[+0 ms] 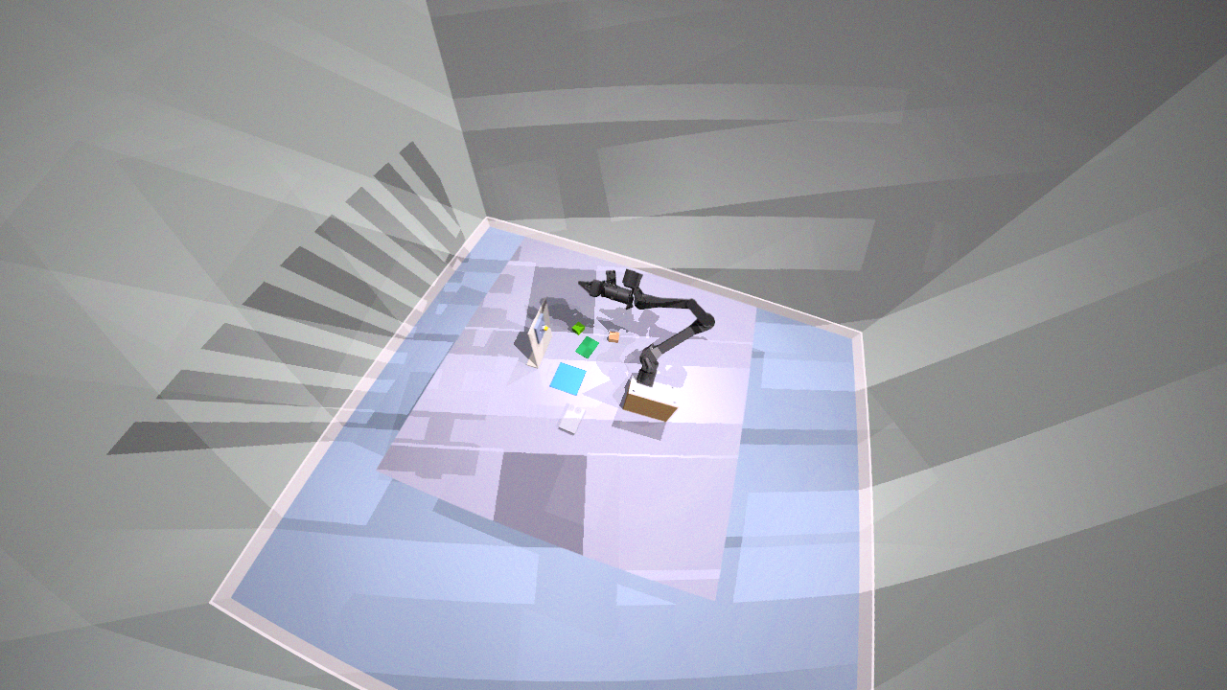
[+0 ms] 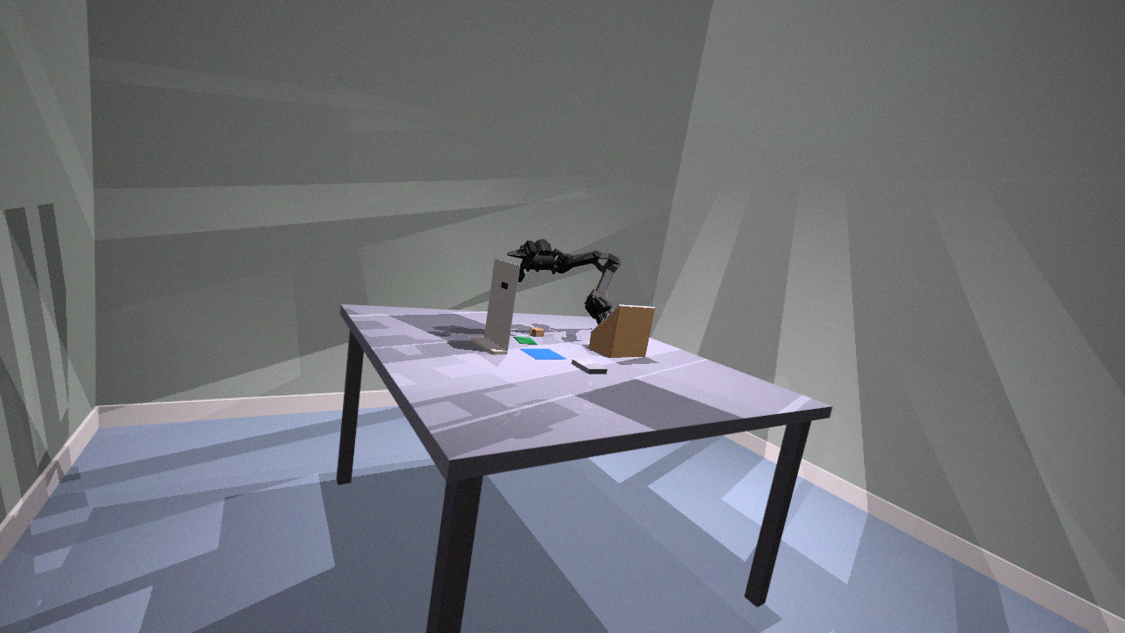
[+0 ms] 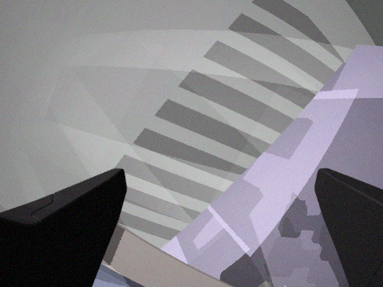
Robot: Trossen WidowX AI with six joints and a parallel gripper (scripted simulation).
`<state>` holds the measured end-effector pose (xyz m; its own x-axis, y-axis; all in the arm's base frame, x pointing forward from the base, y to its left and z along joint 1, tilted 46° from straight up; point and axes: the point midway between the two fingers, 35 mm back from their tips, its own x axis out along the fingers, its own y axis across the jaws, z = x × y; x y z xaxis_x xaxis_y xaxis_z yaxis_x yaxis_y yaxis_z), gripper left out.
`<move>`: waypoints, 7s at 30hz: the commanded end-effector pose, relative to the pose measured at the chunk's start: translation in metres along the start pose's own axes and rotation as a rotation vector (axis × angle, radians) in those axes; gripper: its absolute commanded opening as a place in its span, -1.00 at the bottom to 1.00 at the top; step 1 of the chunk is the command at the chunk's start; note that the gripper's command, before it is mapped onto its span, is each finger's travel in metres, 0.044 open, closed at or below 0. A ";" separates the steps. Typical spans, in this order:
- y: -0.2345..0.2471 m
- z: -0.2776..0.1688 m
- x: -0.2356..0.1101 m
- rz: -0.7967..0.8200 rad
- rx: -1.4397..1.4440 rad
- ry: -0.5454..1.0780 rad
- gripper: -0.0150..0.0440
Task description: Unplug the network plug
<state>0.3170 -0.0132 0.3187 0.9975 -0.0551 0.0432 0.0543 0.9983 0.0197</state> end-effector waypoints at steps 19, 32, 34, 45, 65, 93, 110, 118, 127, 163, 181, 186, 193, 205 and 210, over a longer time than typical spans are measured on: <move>0.043 -0.106 -0.009 0.147 0.391 0.156 0.04; 0.070 -0.178 -0.041 0.216 0.672 0.310 0.04; 0.073 -0.187 -0.048 0.222 0.711 0.334 0.04; 0.076 -0.190 -0.038 0.225 0.728 0.349 0.04; 0.083 -0.193 0.009 0.225 0.724 0.340 0.04; 0.089 -0.192 0.048 0.226 0.724 0.338 0.04; 0.092 -0.194 0.068 0.227 0.724 0.337 0.01; 0.092 -0.194 0.068 0.227 0.724 0.337 -0.17; 0.092 -0.194 0.068 0.227 0.724 0.337 -0.37; 0.090 -0.194 0.052 0.226 0.724 0.337 -0.49; 0.088 -0.194 0.041 0.226 0.724 0.338 -0.49; 0.088 -0.194 0.038 0.226 0.724 0.338 -0.49; 0.087 -0.194 0.033 0.226 0.724 0.339 -0.49; 0.086 -0.194 0.026 0.226 0.724 0.339 -0.49; 0.086 -0.194 0.024 0.226 0.724 0.339 -0.49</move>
<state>0.3565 0.0752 0.1283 0.9464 0.2713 -0.1754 -0.0780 0.7188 0.6909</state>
